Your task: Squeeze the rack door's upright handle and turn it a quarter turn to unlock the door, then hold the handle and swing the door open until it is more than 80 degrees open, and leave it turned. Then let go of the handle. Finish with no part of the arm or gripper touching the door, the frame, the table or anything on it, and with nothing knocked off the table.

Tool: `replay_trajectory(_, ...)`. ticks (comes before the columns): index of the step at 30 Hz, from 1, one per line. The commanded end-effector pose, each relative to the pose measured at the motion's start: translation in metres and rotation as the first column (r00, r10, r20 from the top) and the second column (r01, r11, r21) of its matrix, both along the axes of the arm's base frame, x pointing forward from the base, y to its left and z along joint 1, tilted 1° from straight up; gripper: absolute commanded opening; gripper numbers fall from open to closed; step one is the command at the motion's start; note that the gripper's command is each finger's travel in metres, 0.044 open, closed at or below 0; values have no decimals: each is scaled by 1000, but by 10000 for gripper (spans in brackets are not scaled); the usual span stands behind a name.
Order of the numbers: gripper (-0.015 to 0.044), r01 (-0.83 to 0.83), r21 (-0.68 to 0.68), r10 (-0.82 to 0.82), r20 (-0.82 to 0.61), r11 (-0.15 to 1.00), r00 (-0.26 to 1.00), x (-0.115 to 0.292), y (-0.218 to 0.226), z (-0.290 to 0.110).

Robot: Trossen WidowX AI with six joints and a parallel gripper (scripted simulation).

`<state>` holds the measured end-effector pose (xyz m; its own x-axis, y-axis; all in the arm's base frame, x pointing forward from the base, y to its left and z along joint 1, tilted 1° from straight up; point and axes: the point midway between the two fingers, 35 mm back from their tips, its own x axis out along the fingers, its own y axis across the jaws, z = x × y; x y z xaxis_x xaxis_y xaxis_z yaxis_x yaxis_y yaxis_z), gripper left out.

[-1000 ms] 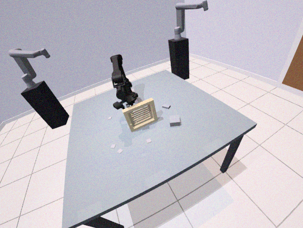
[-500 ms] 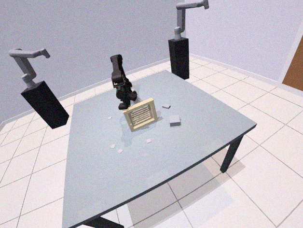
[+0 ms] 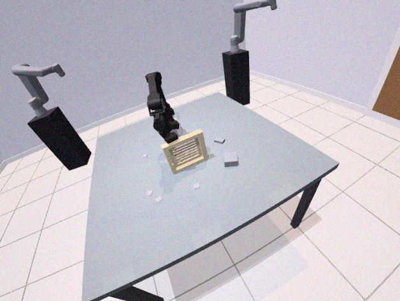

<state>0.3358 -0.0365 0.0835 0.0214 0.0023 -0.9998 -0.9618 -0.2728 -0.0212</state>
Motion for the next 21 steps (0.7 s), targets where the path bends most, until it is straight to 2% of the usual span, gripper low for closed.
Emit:
replay_trajectory(1,294,-42,3,42,3,999,999,1,1,0)
replay_trajectory(3,294,-42,3,42,3,999,999,1,1,0)
replay_trajectory(21,174,-42,3,42,3,999,999,1,1,0)
